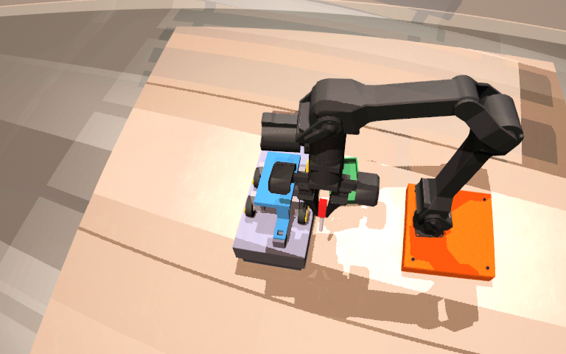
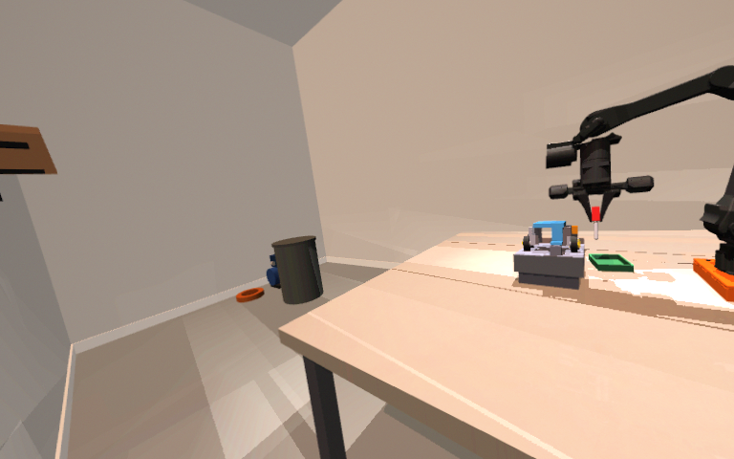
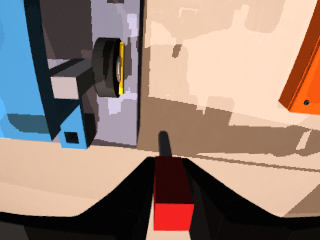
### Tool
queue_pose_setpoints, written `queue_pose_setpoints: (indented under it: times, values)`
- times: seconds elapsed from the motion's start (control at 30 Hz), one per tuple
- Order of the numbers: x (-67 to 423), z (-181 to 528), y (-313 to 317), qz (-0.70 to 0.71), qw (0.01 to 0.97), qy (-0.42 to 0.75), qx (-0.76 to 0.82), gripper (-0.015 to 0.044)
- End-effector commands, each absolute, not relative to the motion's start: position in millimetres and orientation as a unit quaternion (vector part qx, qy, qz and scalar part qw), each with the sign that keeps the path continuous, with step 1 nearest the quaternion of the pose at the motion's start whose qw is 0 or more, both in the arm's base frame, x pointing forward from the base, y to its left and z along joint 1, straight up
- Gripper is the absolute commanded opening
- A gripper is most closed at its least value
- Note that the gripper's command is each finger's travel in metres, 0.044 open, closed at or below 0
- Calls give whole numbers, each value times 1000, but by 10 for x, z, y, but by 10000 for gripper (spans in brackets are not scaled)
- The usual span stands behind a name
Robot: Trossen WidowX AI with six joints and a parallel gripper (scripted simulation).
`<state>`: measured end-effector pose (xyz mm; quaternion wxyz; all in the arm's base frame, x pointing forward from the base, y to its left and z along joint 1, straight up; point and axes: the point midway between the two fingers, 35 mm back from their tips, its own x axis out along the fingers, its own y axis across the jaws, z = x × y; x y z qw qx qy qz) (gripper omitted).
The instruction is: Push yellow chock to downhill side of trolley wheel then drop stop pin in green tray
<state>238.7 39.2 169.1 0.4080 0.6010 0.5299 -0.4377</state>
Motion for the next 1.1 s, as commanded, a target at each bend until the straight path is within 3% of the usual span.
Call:
queue_pose_setpoints:
  times: [0.0, 1.07]
  values:
    - [2365, 1666, 265, -437, 406, 531, 601, 0]
    - [2208, 1475, -926, -441, 409, 529, 598, 0]
